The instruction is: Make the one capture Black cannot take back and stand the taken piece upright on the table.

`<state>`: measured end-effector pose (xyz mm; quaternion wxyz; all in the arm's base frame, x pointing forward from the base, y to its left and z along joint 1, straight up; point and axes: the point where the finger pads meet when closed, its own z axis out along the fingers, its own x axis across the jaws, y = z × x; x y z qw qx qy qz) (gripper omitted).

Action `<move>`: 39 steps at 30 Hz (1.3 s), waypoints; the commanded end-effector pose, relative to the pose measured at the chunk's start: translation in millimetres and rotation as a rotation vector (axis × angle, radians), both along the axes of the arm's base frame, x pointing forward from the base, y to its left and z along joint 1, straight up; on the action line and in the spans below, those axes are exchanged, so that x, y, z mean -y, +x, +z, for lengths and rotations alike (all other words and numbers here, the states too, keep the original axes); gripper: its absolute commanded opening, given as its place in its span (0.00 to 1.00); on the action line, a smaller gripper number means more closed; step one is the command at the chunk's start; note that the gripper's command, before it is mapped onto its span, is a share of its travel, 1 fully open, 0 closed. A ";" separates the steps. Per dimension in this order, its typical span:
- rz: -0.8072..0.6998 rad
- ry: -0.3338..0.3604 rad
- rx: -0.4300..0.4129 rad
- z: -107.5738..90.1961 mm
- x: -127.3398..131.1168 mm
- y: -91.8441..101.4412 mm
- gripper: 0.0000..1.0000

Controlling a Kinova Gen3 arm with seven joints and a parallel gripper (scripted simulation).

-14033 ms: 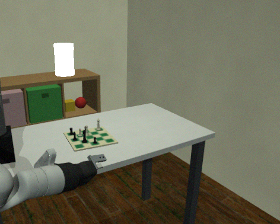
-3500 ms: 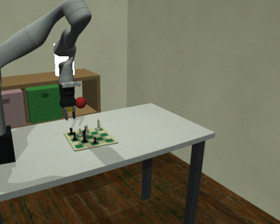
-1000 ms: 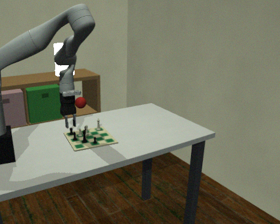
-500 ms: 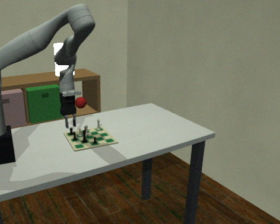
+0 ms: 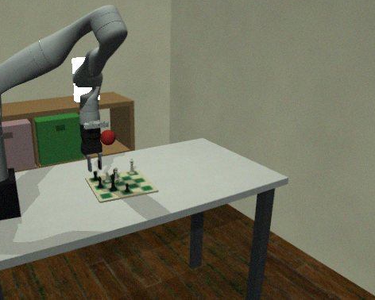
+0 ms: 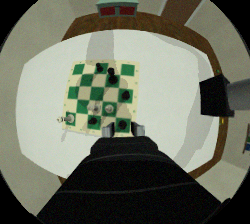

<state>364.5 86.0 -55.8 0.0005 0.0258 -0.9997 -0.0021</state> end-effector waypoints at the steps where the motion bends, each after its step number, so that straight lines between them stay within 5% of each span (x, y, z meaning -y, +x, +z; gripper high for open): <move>1: 0.000 0.000 0.002 0.6 -0.1 0.5 0.73; 39: 0.000 0.000 0.002 -11.3 -0.2 0.5 0.73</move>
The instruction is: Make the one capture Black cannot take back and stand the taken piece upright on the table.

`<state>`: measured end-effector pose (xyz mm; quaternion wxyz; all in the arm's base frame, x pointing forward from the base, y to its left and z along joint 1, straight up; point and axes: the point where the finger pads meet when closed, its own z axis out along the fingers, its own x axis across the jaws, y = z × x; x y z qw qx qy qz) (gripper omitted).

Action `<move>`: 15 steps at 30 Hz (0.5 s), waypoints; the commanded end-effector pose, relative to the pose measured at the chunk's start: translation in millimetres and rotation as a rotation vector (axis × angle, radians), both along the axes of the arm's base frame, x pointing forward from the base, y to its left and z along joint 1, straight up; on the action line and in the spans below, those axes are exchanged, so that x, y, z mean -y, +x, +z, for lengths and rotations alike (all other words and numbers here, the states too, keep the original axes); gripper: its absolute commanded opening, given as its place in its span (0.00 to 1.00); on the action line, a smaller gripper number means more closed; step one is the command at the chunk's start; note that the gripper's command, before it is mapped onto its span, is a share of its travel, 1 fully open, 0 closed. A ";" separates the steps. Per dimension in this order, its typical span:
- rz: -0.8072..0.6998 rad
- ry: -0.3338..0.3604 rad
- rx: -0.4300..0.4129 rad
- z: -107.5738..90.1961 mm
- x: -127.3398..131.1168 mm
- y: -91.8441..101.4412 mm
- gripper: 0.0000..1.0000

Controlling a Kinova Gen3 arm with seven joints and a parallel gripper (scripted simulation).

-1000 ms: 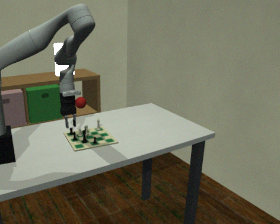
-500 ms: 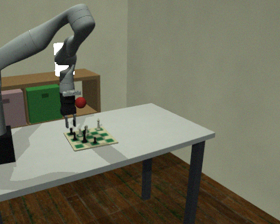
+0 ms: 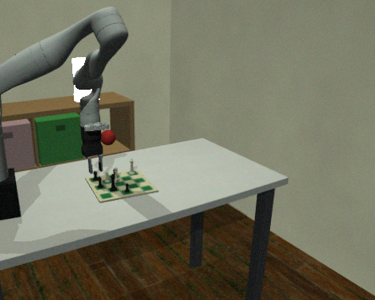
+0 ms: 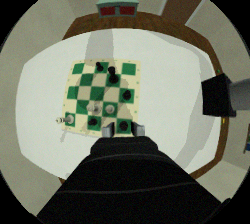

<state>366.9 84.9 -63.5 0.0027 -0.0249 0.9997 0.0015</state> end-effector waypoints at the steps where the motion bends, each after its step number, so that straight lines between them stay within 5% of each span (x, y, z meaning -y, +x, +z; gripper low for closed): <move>1: 0.002 0.001 -0.005 -5.5 -1.2 -1.9 0.73; 15: 0.002 0.001 -0.005 -22.6 -1.3 -1.9 0.73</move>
